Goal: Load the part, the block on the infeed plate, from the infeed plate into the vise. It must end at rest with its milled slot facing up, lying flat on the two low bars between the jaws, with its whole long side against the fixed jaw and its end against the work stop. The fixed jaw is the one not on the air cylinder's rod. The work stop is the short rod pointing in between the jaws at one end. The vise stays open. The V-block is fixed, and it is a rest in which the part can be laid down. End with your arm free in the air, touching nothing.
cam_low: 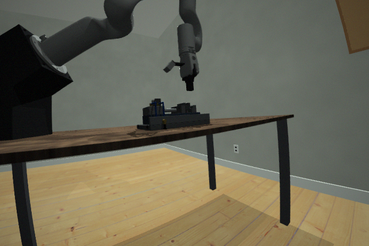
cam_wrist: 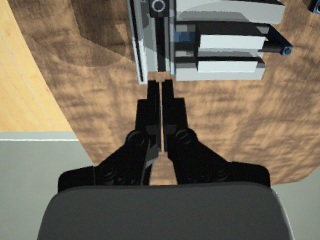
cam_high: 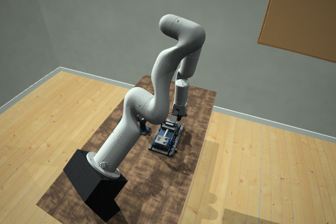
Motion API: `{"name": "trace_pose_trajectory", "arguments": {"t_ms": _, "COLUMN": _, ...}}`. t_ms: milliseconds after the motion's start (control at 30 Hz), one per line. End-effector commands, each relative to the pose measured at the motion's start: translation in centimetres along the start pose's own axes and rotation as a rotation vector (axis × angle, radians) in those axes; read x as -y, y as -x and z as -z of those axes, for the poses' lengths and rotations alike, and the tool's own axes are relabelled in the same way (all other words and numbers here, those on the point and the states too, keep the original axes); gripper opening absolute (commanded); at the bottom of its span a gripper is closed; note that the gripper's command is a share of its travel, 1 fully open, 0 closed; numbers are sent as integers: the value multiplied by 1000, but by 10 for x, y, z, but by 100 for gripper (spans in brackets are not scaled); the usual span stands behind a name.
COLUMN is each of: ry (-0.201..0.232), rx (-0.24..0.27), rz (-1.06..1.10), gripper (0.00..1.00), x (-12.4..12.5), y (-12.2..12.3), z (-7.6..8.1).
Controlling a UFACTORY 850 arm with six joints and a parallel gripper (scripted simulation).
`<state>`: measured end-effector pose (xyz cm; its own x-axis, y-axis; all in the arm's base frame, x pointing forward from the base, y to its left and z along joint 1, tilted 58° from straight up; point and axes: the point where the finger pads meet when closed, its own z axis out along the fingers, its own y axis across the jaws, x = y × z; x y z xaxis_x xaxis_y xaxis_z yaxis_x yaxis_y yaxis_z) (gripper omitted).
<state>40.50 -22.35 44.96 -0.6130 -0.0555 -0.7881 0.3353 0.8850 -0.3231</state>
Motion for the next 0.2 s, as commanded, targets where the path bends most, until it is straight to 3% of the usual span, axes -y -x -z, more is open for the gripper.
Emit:
{"name": "trace_pose_trajectory", "arguments": {"t_ms": 0, "ry": 0, "rx": 1, "rz": 0, "gripper": 0, "x": 0, "y": 1, "z": 0}}
{"name": "trace_pose_trajectory", "arguments": {"t_ms": 167, "ry": 0, "rx": 1, "rz": 0, "gripper": 0, "x": 0, "y": 1, "z": 0}}
